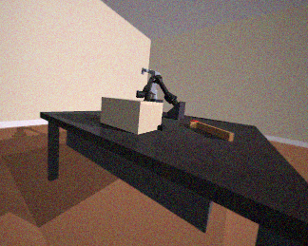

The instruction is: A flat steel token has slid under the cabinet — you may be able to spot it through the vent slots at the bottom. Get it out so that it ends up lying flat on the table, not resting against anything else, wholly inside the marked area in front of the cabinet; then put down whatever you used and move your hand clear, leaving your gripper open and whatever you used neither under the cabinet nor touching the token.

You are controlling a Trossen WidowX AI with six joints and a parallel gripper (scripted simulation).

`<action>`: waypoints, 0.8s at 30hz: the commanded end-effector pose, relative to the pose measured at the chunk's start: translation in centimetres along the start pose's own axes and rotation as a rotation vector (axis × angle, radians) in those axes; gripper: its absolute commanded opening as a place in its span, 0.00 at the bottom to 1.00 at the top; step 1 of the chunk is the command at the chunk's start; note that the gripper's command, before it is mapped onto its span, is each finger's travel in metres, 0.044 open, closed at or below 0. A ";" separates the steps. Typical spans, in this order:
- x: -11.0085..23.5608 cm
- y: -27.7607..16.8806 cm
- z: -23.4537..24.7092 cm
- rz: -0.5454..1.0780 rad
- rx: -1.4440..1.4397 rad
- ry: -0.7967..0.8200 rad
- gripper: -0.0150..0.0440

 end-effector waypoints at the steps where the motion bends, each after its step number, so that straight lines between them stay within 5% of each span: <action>1: 0.2 -0.6 0.1 -0.002 0.000 -0.006 0.25; 24: 0.2 -3.3 0.6 -0.001 0.001 -0.006 0.25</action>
Point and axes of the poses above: the point midway between the two fingers, 35 mm back from their tips, its own x axis back along the fingers, its own z axis across the jaws, y = z × x, the point moved 8 cm from there along x, back along the fingers, and after that the axes turned 11 degrees about x, right-handed, at the moved point
